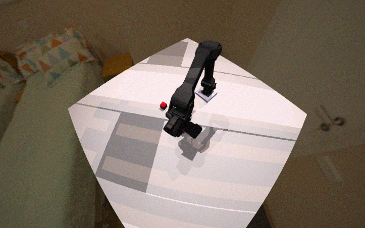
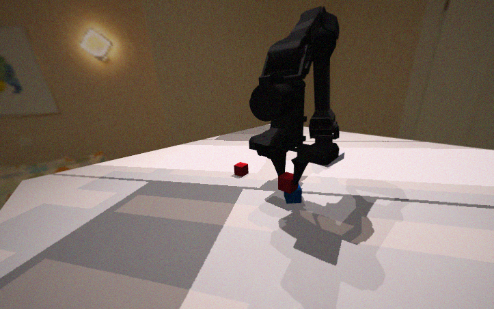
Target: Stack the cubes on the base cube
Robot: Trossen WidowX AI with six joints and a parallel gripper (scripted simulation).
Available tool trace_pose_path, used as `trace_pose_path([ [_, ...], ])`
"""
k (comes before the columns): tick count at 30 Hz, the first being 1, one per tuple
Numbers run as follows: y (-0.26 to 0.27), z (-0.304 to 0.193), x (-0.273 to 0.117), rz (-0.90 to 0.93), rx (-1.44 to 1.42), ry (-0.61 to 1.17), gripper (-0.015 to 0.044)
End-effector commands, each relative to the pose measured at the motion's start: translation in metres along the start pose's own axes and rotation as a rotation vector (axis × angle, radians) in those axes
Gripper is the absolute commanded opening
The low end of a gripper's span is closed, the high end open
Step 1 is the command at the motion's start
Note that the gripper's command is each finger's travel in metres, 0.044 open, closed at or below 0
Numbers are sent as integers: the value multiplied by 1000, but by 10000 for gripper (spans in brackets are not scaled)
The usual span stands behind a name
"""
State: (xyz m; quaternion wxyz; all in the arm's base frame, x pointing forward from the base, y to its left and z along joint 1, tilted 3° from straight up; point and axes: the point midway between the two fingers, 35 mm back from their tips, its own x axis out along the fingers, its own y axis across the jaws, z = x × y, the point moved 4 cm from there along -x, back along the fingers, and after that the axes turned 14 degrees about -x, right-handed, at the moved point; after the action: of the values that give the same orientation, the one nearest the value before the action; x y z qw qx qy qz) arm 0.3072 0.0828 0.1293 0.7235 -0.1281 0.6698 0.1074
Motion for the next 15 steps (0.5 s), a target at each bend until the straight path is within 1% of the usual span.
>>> trace_pose_path([
  [1, -1, 0, 0, -5, -3, 0, 105],
  [15, -1, 0, 2, -5, 2, 0, 105],
])
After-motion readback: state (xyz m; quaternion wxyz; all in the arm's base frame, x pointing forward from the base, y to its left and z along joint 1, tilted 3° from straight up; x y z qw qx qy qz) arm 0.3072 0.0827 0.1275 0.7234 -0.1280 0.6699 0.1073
